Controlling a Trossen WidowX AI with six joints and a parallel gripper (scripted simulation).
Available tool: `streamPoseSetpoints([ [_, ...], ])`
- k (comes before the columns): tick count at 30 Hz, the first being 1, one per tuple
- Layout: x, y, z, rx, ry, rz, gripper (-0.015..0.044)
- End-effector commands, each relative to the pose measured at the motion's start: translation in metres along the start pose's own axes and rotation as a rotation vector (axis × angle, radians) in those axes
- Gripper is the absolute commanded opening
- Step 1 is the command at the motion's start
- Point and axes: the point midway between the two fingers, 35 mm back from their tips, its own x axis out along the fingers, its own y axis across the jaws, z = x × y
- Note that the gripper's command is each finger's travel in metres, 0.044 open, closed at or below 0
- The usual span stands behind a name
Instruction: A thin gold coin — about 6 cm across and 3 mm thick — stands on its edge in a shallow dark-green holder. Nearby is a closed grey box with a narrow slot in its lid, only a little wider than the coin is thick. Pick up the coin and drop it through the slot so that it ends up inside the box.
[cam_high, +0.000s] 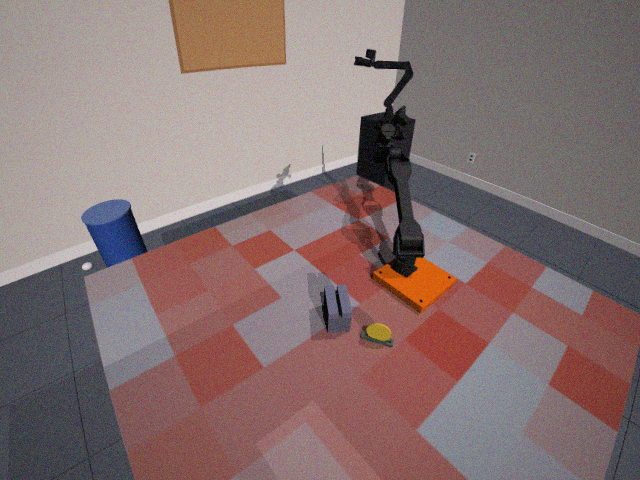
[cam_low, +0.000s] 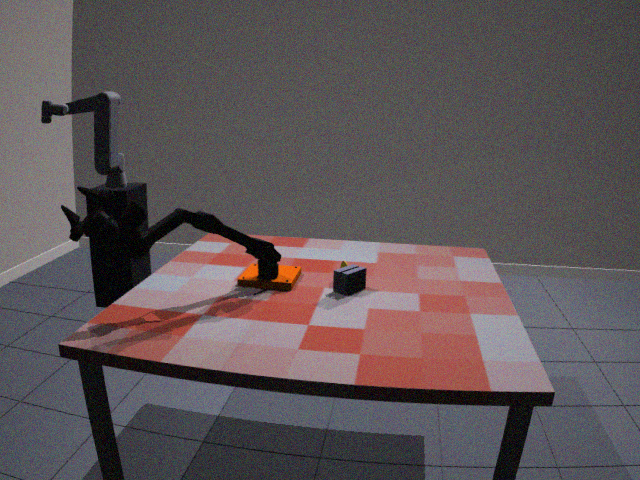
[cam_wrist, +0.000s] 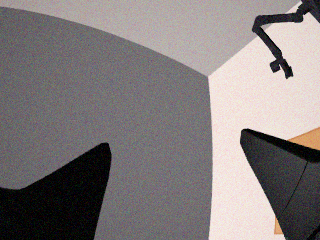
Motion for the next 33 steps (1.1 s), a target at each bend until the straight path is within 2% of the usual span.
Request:
streamPoseSetpoints([
  [1, -0.001, -0.002, -0.002, -0.005, 0.001, -0.006, 0.0374],
  [9, -0.047, -0.060, -0.092, -0.197, 0.088, -0.233, 0.0164],
  [20, -0.156, -0.105, -0.239, -0.510, 0.365, -0.546, 0.0161],
  [33, -0.328, -0.098, -0.378, -0.846, 0.905, -0.722, 0.0161],
])
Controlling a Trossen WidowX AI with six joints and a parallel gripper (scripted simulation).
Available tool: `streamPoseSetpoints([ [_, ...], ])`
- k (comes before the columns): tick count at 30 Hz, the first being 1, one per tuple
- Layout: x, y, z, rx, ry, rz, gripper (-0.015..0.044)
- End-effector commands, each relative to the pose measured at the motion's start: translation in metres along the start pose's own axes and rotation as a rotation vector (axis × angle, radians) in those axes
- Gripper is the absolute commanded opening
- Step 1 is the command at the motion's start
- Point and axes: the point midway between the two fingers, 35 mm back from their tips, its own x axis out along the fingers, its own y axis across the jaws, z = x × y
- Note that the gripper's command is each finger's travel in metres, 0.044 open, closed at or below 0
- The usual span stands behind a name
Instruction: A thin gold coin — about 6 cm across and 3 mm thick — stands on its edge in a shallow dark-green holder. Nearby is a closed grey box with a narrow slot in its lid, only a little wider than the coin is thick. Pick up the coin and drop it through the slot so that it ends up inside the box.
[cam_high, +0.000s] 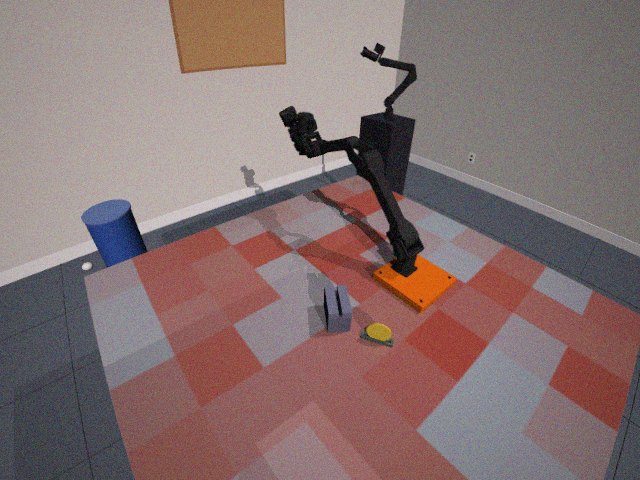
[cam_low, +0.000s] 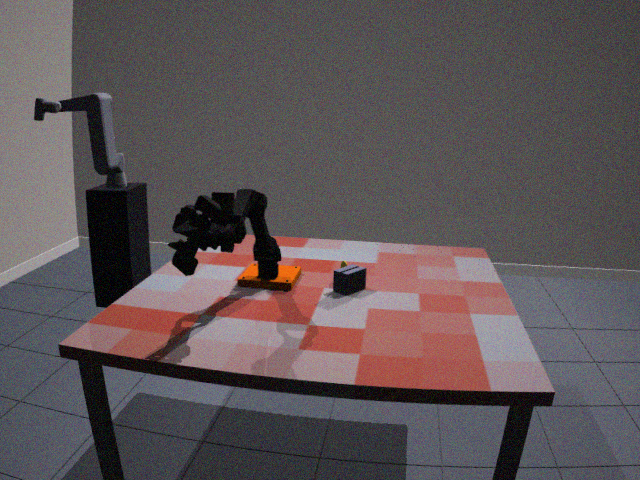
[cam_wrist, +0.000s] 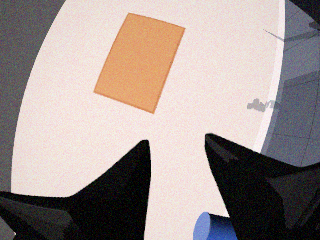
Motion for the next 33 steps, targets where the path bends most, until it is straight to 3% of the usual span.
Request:
streamPoseSetpoints([
  [1, -0.030, 0.019, -0.066, -0.167, 0.164, -0.018, 0.0161],
  [9, -0.109, 0.055, -0.171, -0.483, 0.463, 0.030, 0.0161],
  [18, -0.230, 0.088, -0.261, -0.850, 0.790, 0.200, 0.0161],
  [27, -0.376, 0.108, -0.308, -1.181, 1.099, 0.474, 0.0161],
  [33, -0.480, 0.111, -0.315, -1.456, 1.268, 0.779, 0.0161],
])
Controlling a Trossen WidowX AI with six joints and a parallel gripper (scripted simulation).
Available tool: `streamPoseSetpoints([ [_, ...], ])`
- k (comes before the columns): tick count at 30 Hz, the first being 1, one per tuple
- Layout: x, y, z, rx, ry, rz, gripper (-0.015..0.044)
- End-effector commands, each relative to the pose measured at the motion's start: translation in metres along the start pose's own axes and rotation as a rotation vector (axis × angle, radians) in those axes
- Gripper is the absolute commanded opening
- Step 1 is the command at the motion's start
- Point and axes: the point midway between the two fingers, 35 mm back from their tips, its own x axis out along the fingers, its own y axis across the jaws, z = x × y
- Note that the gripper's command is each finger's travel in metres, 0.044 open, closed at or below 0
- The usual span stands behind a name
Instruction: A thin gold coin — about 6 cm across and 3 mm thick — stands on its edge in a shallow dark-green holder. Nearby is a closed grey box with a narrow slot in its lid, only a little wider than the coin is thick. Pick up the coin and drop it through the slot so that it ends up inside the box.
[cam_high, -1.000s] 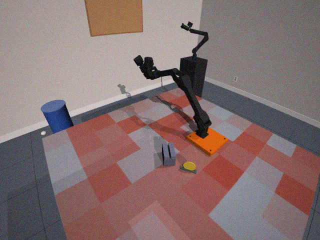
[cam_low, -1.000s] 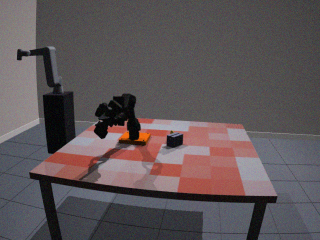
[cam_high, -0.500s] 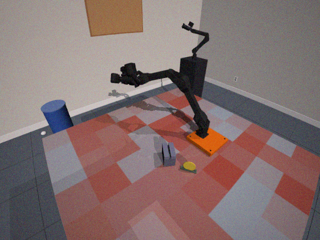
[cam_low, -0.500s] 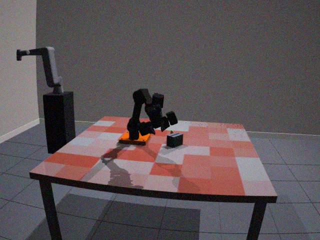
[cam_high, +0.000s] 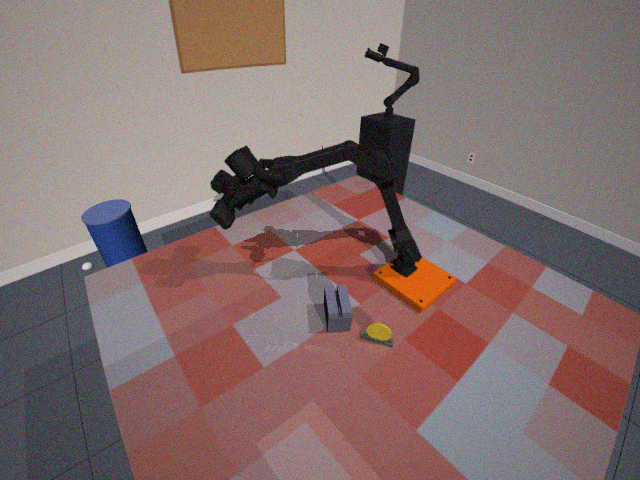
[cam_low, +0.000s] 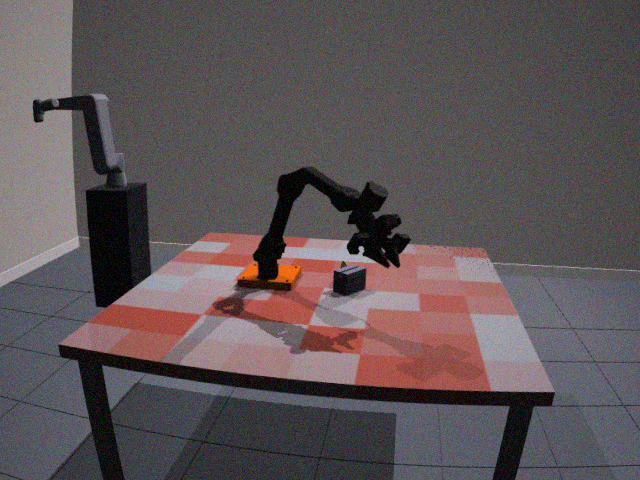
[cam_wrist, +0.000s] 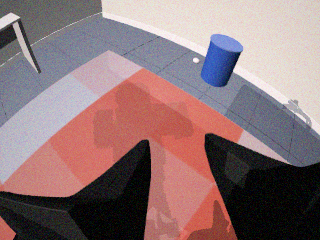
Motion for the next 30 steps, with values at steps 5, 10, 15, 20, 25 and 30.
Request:
streamPoseSetpoints([
  [5, -0.057, 0.118, -0.051, -0.528, 0.139, 0.270, 0.0161],
  [10, -0.087, 0.155, -0.074, -0.740, 0.168, 0.382, 0.0161],
  [15, -0.121, 0.187, -0.100, -0.961, 0.185, 0.502, 0.0161],
  [20, -0.185, 0.227, -0.147, -1.332, 0.184, 0.714, 0.0161],
  [25, -0.254, 0.245, -0.197, -1.715, 0.146, 0.941, 0.0161],
  [30, -0.324, 0.241, -0.247, -2.120, 0.065, 1.194, 0.0161],
])
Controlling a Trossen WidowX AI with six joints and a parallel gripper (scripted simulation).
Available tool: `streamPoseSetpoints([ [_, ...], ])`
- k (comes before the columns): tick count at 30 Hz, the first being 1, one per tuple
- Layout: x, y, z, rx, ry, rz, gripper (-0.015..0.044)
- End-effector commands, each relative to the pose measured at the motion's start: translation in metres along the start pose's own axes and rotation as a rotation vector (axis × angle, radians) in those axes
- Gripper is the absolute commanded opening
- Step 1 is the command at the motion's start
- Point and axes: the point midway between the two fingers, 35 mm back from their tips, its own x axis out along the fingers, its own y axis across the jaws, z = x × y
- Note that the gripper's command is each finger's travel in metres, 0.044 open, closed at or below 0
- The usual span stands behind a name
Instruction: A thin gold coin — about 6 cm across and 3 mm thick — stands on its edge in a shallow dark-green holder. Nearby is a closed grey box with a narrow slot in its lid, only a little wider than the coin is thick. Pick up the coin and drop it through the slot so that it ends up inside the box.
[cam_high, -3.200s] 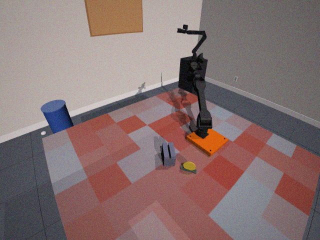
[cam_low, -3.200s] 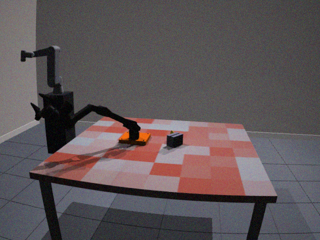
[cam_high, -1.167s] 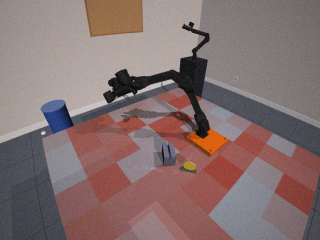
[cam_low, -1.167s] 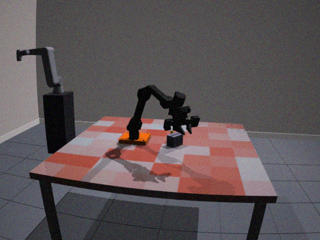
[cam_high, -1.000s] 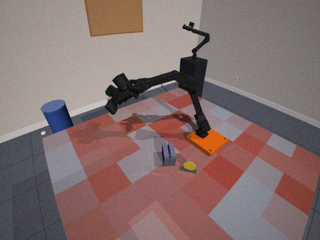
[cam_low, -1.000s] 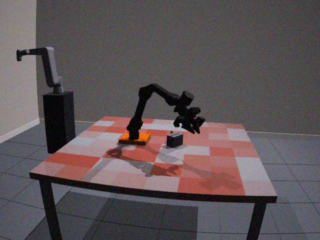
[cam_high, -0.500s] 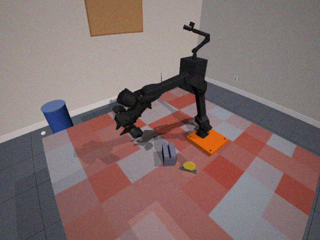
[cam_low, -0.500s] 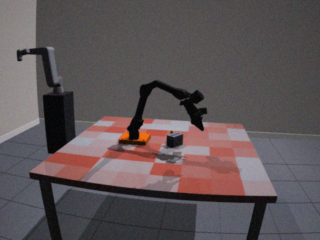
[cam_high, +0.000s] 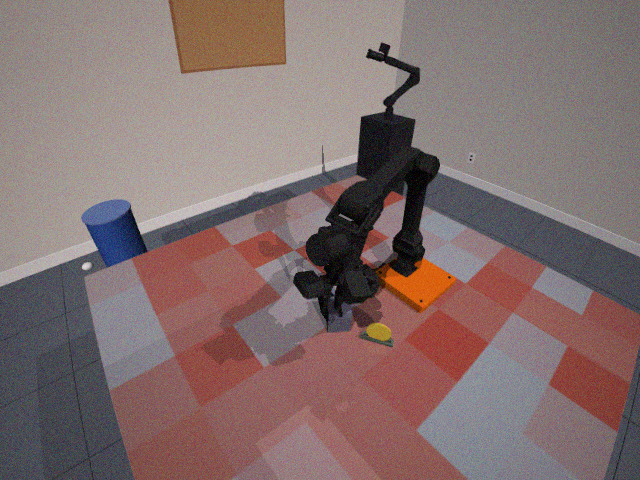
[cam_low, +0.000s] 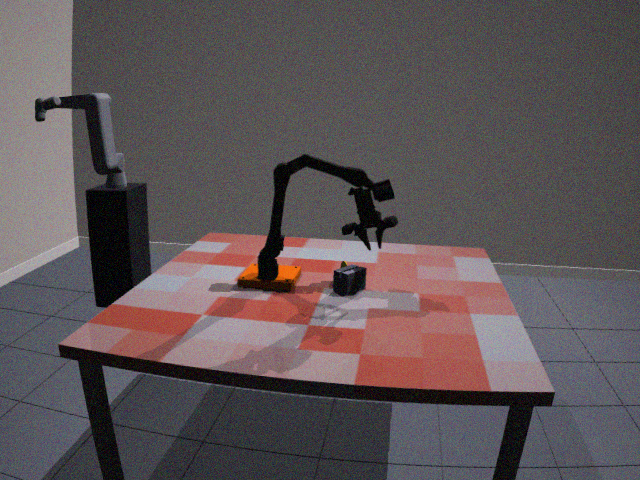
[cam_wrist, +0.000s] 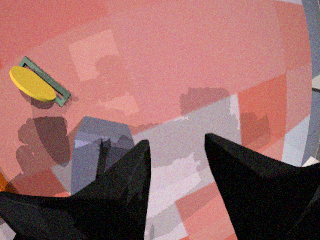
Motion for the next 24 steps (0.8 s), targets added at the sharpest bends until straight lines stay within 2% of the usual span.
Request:
streamPoseSetpoints([
  [1, -0.012, 0.065, 0.034, -0.386, -0.033, 0.151, 0.0161],
  [4, -0.023, 0.108, 0.048, -0.645, -0.061, 0.246, 0.0161],
  [6, -0.024, 0.113, 0.051, -0.713, -0.069, 0.271, 0.0161],
  [16, -0.023, 0.111, 0.051, -0.713, -0.069, 0.271, 0.0161],
  [21, 0.008, 0.120, 0.050, -0.713, -0.069, 0.271, 0.0161],
  [24, 0.010, 0.120, 0.050, -0.713, -0.069, 0.271, 0.0161],
])
